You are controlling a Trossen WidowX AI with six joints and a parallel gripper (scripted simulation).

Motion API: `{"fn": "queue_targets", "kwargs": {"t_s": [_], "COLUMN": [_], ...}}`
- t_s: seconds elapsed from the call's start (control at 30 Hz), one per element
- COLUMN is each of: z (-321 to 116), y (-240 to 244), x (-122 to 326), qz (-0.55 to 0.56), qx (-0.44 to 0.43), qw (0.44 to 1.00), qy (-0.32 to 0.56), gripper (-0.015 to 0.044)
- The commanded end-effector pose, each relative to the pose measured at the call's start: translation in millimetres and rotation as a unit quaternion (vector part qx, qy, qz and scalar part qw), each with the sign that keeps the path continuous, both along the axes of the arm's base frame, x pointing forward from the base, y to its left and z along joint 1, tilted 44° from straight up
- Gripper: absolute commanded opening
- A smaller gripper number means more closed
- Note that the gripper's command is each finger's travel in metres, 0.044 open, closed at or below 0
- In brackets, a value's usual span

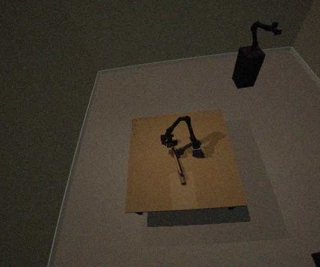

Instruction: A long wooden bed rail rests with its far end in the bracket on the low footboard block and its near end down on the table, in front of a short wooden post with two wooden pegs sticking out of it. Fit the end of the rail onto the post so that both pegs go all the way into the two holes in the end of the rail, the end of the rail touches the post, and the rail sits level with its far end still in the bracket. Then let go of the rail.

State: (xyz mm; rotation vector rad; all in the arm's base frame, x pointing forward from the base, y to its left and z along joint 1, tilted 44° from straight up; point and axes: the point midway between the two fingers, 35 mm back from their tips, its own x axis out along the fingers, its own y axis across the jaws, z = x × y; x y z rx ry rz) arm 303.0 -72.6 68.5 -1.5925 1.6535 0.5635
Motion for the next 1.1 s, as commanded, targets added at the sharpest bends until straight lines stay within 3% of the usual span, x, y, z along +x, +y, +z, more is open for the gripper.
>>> {"fn": "queue_targets", "kwargs": {"t_s": [0.0,1.07], "z": [-20.6,-41.4], "y": [1.7,-17.9], "x": [-26.0,-25.3], "qz": [0.089,0.090], "qx": [-0.032,-0.031], "qw": [0.984,0.984], "qy": [0.149,0.148], "gripper": [0.0440,0.0440]}}
